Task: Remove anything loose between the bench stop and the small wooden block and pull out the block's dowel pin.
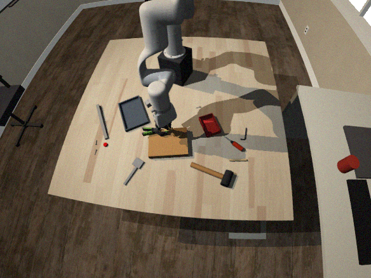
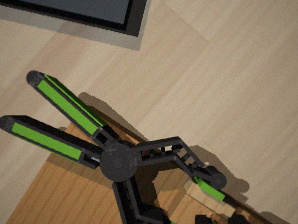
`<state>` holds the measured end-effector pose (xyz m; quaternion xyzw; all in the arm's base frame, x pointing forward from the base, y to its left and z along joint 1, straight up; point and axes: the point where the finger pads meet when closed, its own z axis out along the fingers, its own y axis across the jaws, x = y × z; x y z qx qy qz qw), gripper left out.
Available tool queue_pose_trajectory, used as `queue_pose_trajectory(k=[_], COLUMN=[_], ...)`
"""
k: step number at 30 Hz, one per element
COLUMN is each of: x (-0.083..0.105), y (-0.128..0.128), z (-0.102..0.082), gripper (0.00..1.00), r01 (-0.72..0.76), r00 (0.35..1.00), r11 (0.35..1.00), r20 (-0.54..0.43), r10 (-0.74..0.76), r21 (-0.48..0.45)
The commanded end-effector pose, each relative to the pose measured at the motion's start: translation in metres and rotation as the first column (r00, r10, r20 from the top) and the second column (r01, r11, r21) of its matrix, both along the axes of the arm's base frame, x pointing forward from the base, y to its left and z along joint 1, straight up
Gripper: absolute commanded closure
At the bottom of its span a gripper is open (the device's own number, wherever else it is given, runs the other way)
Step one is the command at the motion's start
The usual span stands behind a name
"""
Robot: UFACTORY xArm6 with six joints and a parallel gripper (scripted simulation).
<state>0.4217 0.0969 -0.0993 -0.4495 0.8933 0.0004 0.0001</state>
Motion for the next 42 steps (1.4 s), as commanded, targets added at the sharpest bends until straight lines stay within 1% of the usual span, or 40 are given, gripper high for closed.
queue_pose_trajectory(k=[1, 42], x=[0.0016, 0.0016], y=[0.0004, 0.0004], z=[0.0012, 0.0015], gripper=[1.00, 1.00], r01=[0.021, 0.197], r00=[1.000, 0.980], r11=[1.000, 0.980], r20=[0.004, 0.004], r10=[-0.021, -0.197], r21=[0.000, 0.001])
